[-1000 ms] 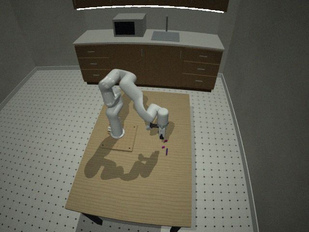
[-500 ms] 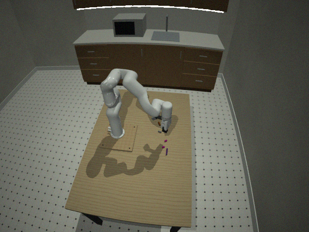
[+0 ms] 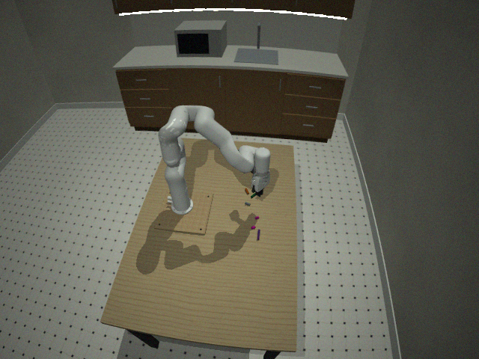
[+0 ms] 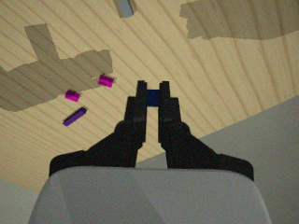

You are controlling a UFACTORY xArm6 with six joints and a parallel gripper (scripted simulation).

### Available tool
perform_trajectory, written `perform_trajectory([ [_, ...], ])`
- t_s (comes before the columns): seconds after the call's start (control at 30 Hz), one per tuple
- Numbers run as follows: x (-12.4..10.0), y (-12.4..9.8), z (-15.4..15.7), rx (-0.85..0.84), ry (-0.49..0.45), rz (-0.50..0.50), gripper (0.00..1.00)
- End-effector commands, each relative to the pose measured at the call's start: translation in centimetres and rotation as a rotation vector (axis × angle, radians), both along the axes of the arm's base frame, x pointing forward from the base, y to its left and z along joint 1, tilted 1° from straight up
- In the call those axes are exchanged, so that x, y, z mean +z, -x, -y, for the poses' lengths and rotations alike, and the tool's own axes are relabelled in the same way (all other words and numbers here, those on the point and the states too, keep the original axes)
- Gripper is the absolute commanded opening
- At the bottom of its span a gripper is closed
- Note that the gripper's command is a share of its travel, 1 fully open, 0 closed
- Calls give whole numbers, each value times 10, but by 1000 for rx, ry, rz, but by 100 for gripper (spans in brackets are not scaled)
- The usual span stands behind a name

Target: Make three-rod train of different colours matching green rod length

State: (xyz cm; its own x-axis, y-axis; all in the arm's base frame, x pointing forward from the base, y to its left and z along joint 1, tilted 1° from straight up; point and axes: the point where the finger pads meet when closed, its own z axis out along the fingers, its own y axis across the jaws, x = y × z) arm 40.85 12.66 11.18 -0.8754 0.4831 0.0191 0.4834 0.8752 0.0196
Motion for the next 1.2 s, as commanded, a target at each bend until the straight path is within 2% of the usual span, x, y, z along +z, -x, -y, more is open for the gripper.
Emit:
perform_trajectory([
  [0.0, 1, -2, -4, -26, 16, 2, 4],
  [0.57, -3, -2, -4, -26, 16, 2, 4],
  [1.17, -64, -2, -5, -26, 16, 2, 4],
])
